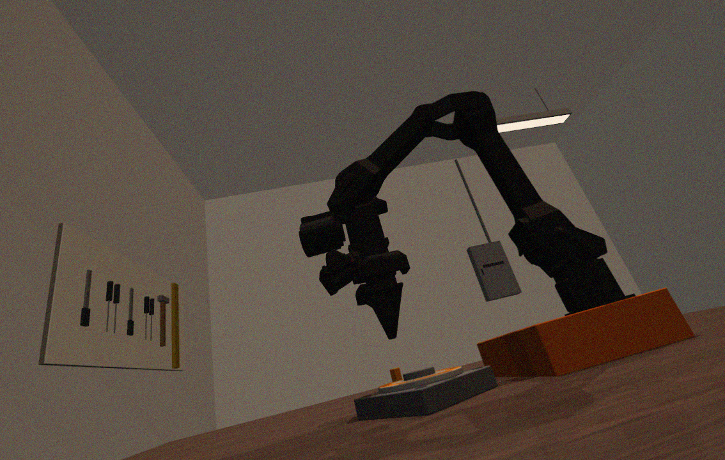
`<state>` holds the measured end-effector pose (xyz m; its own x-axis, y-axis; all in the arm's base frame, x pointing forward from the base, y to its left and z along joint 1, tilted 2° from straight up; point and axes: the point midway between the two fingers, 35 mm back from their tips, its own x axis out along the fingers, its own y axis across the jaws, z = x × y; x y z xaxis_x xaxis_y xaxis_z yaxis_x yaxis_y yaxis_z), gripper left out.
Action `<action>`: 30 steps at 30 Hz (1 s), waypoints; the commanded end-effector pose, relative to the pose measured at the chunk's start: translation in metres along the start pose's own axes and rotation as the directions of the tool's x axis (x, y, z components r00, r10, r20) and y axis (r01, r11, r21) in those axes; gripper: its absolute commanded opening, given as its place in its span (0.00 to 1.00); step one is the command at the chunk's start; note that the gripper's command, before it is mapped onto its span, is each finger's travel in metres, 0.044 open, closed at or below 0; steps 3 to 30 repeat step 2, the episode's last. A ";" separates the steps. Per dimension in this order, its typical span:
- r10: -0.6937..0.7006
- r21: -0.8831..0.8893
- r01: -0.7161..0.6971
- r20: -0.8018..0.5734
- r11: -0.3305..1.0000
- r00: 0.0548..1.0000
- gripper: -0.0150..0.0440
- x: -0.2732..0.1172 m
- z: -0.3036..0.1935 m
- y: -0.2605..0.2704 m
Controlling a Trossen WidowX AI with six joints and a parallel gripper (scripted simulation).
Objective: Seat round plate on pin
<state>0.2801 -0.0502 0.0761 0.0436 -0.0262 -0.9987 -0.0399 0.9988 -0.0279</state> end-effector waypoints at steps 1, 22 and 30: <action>0.000 0.000 0.000 0.000 1.000 1.000 0.25 0.000 0.000 0.000; 0.000 0.000 0.000 0.000 1.000 1.000 0.25 0.000 0.000 0.000; 0.000 0.000 0.000 0.000 1.000 1.000 0.25 0.000 0.000 0.000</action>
